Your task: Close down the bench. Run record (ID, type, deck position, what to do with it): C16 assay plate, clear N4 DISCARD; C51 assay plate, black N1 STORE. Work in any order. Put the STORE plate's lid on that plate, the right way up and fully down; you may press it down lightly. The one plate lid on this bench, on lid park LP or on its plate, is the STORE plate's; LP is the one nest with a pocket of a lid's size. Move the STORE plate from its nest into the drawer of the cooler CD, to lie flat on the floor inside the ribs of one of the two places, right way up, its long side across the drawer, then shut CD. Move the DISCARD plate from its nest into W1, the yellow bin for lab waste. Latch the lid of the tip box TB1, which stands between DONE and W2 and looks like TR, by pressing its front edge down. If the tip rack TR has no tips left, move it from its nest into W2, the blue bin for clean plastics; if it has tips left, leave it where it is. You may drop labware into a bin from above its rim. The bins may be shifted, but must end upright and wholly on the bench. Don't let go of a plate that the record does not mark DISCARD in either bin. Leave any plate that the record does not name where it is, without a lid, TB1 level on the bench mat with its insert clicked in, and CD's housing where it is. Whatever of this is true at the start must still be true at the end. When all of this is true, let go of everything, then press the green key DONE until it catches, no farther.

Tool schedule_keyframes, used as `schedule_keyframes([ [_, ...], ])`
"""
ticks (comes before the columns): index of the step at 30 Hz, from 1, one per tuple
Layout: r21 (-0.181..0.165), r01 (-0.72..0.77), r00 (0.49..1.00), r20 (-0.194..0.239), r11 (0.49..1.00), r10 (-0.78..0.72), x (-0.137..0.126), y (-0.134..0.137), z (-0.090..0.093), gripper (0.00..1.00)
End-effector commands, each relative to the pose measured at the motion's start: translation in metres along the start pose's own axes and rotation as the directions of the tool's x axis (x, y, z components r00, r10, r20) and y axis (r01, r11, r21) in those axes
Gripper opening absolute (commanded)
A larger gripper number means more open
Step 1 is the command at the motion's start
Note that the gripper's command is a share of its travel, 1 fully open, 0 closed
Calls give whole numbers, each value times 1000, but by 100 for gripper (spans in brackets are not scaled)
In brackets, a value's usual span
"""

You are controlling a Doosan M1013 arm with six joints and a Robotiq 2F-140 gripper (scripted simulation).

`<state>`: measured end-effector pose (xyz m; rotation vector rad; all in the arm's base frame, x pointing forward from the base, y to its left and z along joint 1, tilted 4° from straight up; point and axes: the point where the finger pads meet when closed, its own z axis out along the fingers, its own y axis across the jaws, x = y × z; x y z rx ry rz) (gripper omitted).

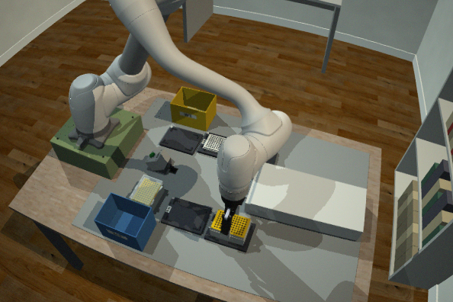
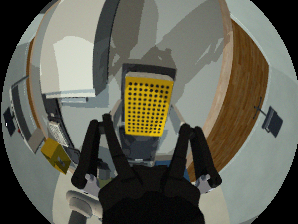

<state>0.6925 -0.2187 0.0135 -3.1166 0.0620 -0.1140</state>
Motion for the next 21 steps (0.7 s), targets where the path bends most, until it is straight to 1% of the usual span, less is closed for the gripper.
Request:
schedule_keyframes([
  [1,0,0,1000,0,1000,0,0,0,0,66],
  [3,0,0,1000,0,1000,0,0,0,0,66],
  [18,0,0,1000,0,1000,0,0,0,20,66],
  [21,0,0,1000,0,1000,0,0,0,20,66],
])
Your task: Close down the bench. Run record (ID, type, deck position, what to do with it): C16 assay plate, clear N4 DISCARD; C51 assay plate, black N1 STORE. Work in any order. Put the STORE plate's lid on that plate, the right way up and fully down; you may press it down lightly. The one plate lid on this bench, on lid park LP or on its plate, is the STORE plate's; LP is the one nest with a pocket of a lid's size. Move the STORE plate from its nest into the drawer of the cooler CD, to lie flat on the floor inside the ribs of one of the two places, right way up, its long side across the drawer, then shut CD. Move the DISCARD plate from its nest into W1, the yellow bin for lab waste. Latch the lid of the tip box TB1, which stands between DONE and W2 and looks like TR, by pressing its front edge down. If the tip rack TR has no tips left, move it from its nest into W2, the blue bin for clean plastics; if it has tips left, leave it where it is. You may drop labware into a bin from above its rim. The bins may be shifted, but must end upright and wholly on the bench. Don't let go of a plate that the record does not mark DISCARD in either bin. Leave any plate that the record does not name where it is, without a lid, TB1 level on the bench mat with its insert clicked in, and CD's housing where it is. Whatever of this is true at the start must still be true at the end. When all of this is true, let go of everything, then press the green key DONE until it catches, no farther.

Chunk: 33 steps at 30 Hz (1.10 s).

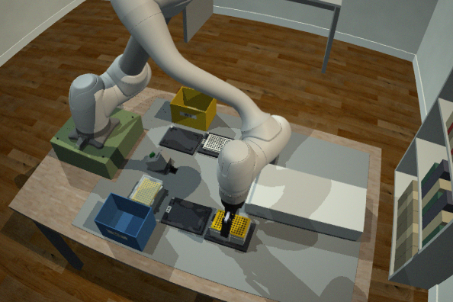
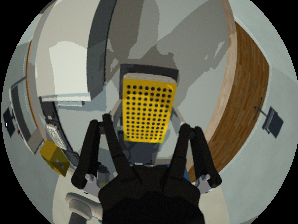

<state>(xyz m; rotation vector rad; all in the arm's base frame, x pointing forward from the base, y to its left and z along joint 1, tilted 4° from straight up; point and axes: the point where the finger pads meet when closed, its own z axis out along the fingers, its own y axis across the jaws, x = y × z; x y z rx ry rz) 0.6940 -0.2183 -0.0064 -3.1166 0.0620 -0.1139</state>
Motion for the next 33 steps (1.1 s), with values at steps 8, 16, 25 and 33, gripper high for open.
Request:
schedule_keyframes([
  [8,0,0,1000,0,1000,0,0,0,0,65],
  [16,0,0,1000,0,1000,0,0,0,0,62],
  [25,0,0,1000,0,1000,0,0,0,0,58],
  [33,0,0,1000,0,1000,0,0,0,0,55],
])
